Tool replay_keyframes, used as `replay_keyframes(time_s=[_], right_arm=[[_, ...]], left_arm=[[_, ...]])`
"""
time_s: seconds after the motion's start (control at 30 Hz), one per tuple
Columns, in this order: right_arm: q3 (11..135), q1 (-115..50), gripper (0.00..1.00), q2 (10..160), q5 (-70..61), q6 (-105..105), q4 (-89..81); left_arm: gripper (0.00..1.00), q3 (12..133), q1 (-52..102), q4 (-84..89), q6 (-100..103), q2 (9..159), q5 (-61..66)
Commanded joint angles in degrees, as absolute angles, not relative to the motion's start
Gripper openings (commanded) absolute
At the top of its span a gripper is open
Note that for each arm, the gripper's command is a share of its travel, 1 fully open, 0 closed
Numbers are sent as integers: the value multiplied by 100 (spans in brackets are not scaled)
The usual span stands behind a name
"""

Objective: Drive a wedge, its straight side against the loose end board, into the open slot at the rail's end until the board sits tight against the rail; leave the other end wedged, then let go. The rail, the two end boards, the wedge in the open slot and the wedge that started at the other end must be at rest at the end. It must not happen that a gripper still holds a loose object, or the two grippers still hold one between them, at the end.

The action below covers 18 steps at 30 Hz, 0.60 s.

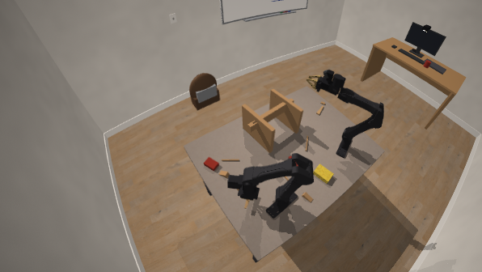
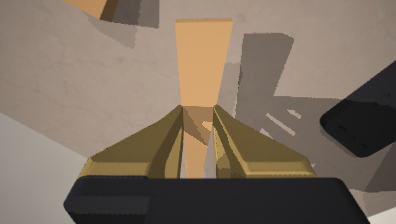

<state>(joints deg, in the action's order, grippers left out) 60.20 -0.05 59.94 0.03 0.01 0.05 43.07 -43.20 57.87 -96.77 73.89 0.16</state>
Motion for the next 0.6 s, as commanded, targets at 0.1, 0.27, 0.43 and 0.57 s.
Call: replay_keyframes(time_s=[0.1,0.27,0.43,0.57], right_arm=[[6306,-6,39,5919,25,41,115],[6306,-6,39,5919,25,41,115],[6306,-6,39,5919,25,41,115],[6306,-6,39,5919,25,41,115]], left_arm=[[2,4685,-4377,6230,-9744,7173,95],[2,4859,-4400,6443,-9769,7127,97],[2,4929,-4333,6536,-9784,7121,99],[2,4961,-4340,6540,-9782,7119,99]])
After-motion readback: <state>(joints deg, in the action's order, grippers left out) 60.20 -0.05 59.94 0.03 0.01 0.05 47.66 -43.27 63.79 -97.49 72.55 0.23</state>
